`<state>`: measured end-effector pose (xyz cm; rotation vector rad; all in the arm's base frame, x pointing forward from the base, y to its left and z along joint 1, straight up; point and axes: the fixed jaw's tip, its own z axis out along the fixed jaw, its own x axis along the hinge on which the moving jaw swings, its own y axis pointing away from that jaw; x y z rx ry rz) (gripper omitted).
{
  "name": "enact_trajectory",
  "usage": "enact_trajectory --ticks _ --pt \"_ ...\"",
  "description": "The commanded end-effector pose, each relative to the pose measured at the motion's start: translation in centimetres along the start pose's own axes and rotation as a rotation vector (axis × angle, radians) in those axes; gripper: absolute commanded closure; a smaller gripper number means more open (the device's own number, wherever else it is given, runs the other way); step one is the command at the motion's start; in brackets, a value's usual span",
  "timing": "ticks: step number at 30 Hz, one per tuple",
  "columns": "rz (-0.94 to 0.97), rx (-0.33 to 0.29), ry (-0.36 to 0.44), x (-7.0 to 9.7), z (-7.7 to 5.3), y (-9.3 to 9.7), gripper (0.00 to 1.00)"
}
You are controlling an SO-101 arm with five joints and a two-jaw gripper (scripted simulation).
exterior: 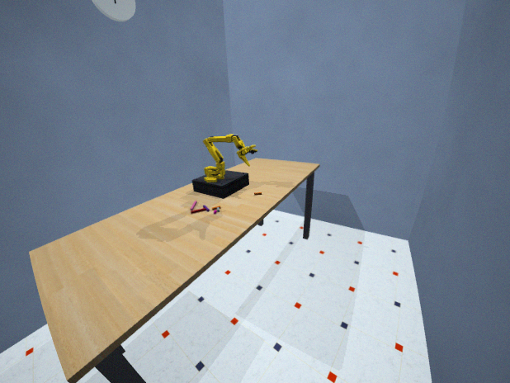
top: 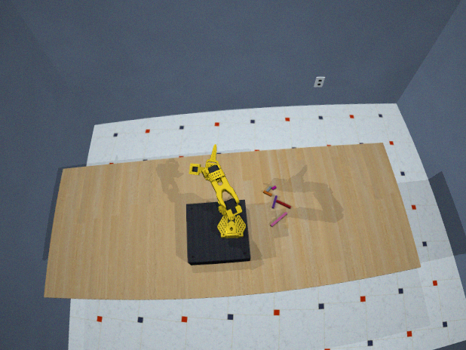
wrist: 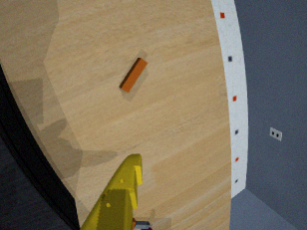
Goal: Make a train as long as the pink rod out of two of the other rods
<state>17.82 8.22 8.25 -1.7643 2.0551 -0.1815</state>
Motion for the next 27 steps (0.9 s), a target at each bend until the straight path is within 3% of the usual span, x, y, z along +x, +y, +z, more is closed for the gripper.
enact_trajectory --ticks 1,27 --pt "-0.022 -0.005 0.002 0.11 -0.09 0.16 0.0" --pt "-0.154 -0.037 0.018 0.67 -0.3 0.87 0.0"
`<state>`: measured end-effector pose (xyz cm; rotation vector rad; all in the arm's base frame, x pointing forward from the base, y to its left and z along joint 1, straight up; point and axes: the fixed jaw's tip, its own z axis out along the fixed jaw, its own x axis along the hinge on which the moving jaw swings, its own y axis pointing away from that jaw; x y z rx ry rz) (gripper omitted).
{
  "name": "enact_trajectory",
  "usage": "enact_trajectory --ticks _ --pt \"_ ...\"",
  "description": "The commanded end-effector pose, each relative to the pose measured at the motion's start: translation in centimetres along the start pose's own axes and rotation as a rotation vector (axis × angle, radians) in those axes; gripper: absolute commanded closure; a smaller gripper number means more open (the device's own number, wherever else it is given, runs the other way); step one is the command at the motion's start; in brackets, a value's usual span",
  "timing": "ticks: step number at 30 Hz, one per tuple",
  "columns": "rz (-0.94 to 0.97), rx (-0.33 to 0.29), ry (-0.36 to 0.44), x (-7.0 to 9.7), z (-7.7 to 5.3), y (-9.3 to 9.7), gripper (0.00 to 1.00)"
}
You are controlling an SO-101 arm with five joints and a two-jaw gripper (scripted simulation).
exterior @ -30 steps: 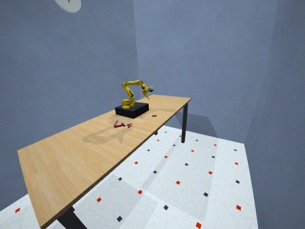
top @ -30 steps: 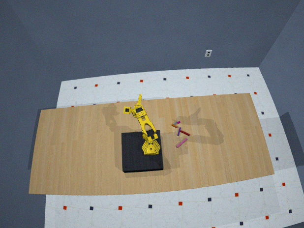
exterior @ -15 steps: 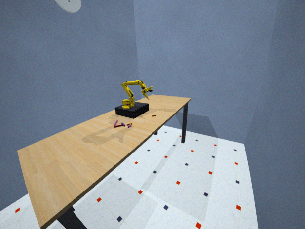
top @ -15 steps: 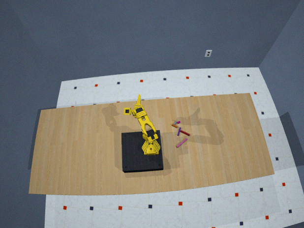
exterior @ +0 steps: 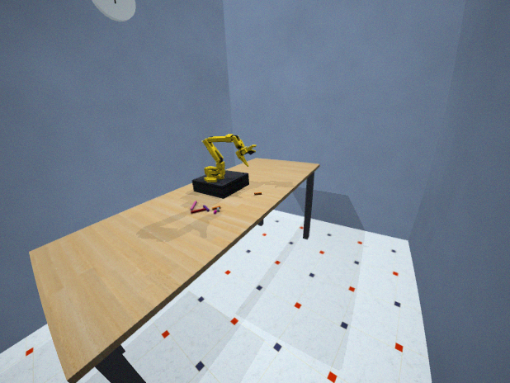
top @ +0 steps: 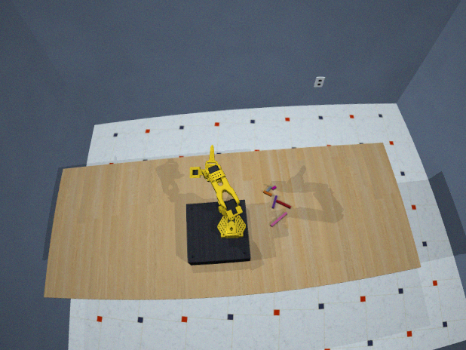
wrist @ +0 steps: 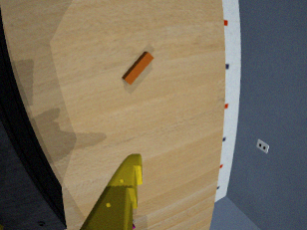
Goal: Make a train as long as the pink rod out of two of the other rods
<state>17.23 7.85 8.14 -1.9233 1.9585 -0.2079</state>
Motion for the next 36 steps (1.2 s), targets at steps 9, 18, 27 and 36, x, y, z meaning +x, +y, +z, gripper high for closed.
enact_trajectory --ticks 9,18,27,36 --pt "-0.044 -0.011 0.003 0.17 -0.13 0.33 0.0" --pt "-0.089 -0.025 0.009 0.39 -0.19 0.72 0.0" --pt "-0.108 -0.025 0.009 0.36 -0.23 0.63 0.0" --pt "-0.147 -0.039 0.013 0.56 -0.28 0.99 0.0"
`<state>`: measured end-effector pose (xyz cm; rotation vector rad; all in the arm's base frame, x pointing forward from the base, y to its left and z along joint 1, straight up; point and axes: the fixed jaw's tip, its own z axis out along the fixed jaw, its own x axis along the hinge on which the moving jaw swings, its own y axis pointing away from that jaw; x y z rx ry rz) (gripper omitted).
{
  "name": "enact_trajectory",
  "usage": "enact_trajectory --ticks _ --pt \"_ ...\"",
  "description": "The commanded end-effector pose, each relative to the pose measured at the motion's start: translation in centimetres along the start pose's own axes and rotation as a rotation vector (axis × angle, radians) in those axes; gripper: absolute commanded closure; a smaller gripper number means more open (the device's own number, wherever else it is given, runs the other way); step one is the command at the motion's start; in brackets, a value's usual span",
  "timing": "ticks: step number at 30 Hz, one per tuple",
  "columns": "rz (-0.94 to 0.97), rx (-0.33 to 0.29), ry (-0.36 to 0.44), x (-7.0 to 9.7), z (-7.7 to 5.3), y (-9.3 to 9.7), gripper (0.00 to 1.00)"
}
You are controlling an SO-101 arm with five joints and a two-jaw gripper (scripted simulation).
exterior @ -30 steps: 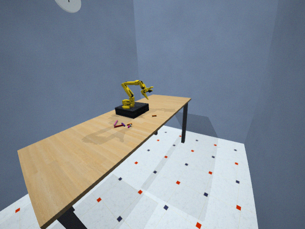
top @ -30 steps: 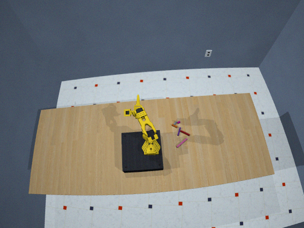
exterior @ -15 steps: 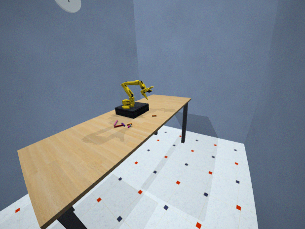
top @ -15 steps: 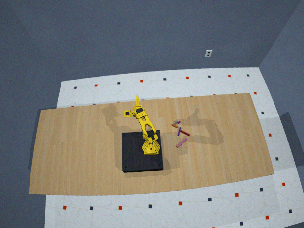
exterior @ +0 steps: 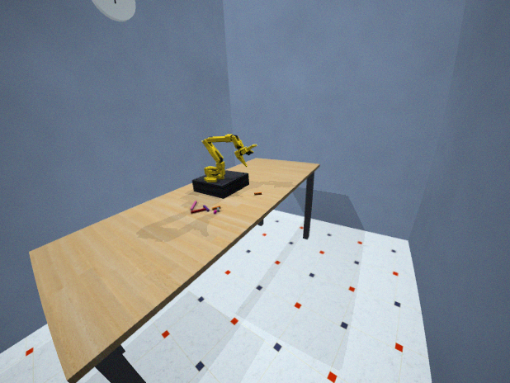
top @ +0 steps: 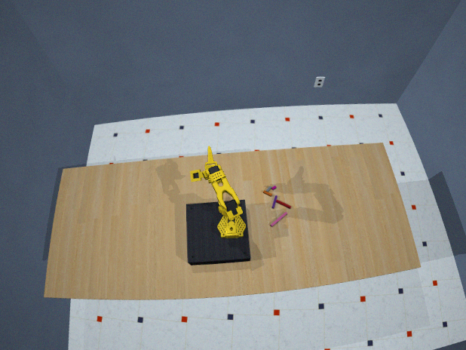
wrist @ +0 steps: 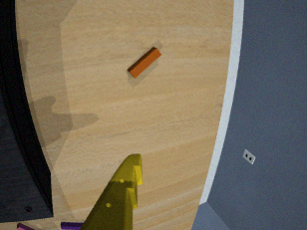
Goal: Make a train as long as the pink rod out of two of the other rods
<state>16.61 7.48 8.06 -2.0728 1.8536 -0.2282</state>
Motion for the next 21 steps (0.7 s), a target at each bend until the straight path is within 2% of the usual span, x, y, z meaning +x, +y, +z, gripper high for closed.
enact_trajectory --ticks 1,21 --pt "-0.017 -0.011 0.002 0.13 -0.05 0.42 0.0" --pt "-0.059 -0.012 0.002 0.14 -0.14 0.33 0.0"
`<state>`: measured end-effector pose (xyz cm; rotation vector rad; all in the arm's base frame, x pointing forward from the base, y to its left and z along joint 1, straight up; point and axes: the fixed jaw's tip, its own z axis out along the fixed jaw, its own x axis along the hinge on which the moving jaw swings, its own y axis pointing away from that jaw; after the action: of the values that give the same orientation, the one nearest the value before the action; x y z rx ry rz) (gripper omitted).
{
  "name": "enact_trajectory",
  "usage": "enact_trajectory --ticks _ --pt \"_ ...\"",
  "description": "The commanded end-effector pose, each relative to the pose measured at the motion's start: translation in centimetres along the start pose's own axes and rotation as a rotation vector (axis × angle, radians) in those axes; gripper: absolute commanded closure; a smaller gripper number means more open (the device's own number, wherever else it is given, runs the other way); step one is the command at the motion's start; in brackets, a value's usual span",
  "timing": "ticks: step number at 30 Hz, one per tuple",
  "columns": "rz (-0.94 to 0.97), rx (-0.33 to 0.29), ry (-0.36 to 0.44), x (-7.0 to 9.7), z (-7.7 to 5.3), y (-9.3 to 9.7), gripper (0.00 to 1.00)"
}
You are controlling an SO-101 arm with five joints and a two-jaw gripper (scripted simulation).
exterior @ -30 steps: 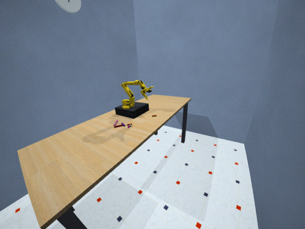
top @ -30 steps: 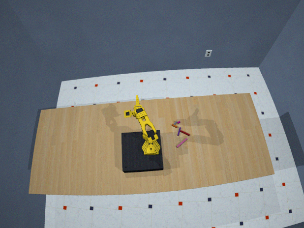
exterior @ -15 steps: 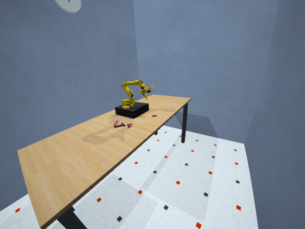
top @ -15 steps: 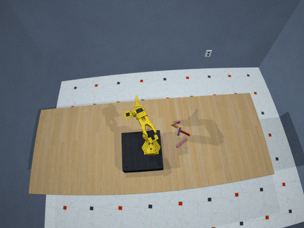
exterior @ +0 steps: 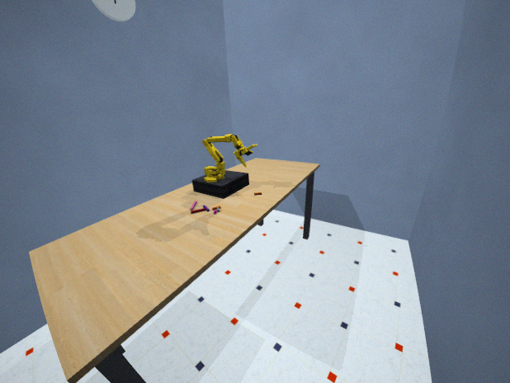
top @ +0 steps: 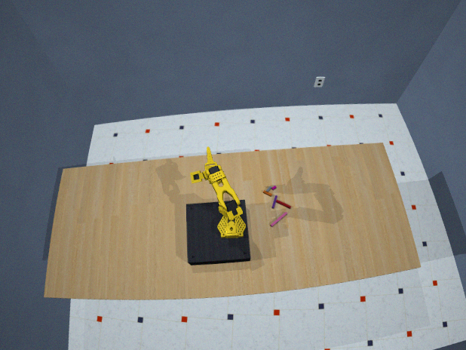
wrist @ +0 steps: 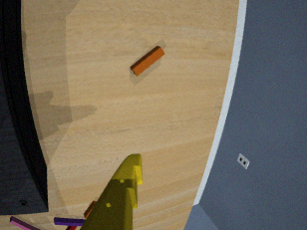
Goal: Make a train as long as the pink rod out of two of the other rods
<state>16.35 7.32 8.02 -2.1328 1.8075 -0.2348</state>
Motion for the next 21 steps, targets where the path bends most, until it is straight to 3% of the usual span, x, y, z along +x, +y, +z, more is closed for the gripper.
enact_trajectory --ticks 1,21 --pt "-0.009 -0.001 -0.001 0.02 -0.06 0.09 0.0" --pt "-0.056 -0.014 0.002 0.13 -0.12 0.39 0.0"
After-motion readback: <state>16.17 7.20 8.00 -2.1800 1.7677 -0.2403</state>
